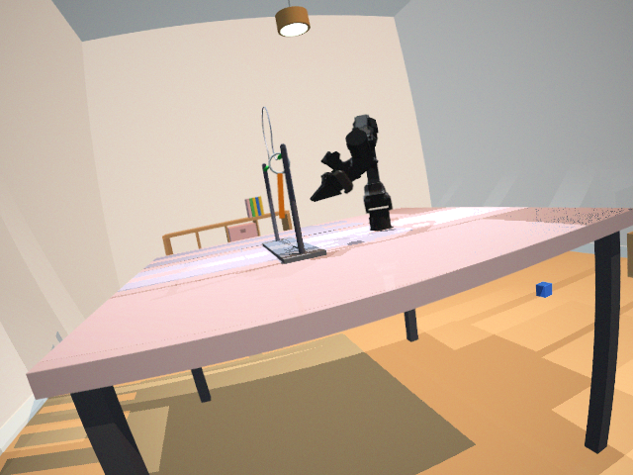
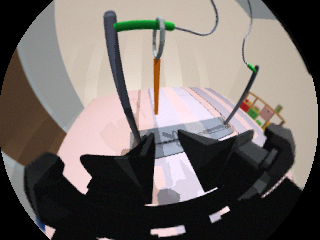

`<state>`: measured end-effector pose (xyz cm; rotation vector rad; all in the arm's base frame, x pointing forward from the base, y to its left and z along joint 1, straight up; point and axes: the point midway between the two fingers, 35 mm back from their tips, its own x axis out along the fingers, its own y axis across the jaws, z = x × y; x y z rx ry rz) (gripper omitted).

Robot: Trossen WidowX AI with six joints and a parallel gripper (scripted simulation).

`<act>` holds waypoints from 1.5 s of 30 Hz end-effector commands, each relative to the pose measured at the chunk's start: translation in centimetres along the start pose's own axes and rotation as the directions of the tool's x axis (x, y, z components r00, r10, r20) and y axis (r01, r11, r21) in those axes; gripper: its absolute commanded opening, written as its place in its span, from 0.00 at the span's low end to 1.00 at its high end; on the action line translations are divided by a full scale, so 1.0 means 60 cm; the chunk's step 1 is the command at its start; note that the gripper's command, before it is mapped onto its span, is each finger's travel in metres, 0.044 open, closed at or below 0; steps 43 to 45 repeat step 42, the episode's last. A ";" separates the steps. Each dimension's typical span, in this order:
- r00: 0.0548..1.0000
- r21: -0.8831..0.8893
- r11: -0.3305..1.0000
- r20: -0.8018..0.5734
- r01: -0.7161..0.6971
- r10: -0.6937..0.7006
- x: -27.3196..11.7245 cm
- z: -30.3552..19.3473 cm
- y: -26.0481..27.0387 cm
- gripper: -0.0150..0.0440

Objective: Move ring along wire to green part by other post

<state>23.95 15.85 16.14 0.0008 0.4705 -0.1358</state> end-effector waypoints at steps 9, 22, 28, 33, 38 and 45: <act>1.000 0.000 1.000 -0.001 0.000 0.000 -0.003 0.000 0.000 0.57; 1.000 -0.002 1.000 0.005 -0.002 0.002 -0.078 0.002 -0.003 1.00; 1.000 -0.002 1.000 0.005 -0.002 0.002 -0.078 0.002 -0.003 1.00; 1.000 -0.002 1.000 0.005 -0.002 0.002 -0.078 0.002 -0.003 1.00; 1.000 -0.002 1.000 0.005 -0.002 0.002 -0.078 0.002 -0.003 1.00; 1.000 -0.002 1.000 0.005 -0.002 0.002 -0.078 0.002 -0.003 1.00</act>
